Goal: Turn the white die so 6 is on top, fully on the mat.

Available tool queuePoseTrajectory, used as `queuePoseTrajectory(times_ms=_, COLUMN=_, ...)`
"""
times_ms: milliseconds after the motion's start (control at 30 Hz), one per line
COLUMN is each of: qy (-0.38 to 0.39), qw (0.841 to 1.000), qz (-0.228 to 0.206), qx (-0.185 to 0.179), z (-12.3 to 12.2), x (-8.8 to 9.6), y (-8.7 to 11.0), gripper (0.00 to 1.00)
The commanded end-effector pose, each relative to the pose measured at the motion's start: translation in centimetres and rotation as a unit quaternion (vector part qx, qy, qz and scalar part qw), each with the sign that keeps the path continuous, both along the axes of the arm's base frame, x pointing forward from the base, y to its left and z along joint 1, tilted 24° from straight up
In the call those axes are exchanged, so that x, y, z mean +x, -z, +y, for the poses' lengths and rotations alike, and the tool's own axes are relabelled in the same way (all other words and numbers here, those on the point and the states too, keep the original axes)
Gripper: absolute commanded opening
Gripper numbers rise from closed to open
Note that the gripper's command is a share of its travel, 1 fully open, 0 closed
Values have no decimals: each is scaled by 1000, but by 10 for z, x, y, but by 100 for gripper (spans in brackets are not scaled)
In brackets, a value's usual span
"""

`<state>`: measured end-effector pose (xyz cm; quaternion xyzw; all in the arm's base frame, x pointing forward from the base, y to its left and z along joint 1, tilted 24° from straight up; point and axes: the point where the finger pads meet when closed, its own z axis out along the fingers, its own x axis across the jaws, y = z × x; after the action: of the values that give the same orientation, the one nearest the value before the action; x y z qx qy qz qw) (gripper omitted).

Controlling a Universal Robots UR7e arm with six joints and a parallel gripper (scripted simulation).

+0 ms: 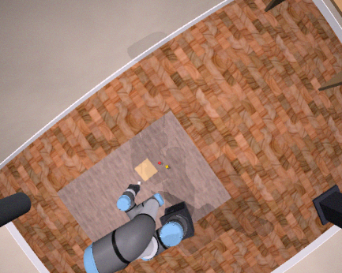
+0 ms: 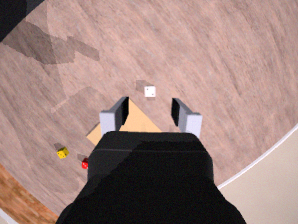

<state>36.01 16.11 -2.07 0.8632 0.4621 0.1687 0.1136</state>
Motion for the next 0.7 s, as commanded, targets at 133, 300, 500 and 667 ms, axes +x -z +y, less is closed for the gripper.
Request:
queuePoseTrajectory(times_ms=133, qy=87, qw=995, qz=-4, qx=38, z=3, x=3, y=7, gripper=100)
queuePoseTrajectory(times_ms=300, qy=133, qw=989, qz=-6, qx=58, z=4, x=4, y=10, gripper=100)
queuePoseTrajectory(times_ms=500, qy=223, qw=970, qz=-10, qx=96, z=5, x=7, y=17, gripper=100)
queuePoseTrajectory(times_ms=667, qy=281, qw=952, qz=-13, qx=121, z=5, x=9, y=21, gripper=100)
